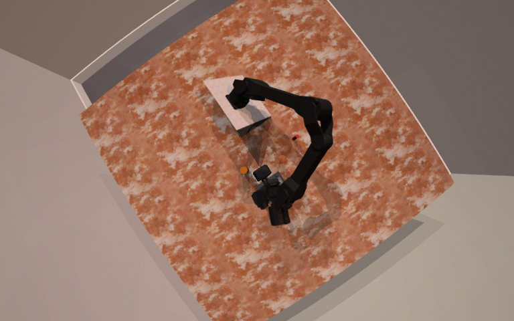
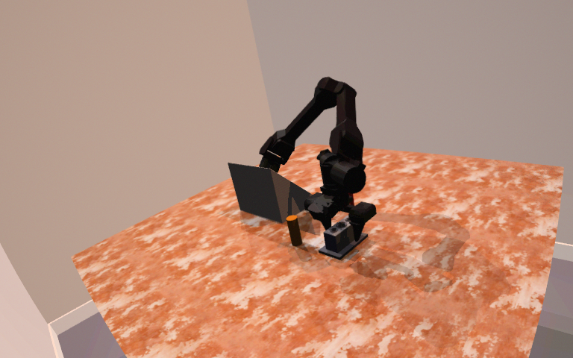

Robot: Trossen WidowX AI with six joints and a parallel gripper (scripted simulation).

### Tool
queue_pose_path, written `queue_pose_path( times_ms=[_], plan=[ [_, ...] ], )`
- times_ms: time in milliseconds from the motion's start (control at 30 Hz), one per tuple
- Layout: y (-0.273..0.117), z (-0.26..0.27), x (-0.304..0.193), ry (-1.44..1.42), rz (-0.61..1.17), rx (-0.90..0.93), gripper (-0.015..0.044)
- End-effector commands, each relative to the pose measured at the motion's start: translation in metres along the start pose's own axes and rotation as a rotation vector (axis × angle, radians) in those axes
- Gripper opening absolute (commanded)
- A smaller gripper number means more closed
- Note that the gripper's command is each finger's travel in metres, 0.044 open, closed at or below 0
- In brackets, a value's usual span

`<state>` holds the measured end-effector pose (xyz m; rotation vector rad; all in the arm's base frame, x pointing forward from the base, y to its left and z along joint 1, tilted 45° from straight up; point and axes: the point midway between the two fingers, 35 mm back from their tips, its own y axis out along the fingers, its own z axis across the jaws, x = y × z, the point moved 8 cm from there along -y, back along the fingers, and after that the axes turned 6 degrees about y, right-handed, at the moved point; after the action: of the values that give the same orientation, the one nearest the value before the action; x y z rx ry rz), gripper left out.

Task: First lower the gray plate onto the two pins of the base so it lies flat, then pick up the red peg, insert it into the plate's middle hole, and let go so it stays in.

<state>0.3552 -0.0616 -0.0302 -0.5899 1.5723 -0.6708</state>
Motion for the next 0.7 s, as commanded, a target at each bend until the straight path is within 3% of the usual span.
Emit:
queue_pose_path(
  times_ms=[0,200,533,667],
  plan=[
    [-0.013,0.002,0.001,-0.002,-0.004,0.003,0.0440],
    [-0.114,0.001,0.001,0.002,-0.006,0.002,0.0440],
    [-0.118,0.004,0.001,-0.003,-0.006,0.002,0.0440],
    [-0.124,-0.013,-0.044,-0.094,-0.009,0.001,0.0440]
  ],
)
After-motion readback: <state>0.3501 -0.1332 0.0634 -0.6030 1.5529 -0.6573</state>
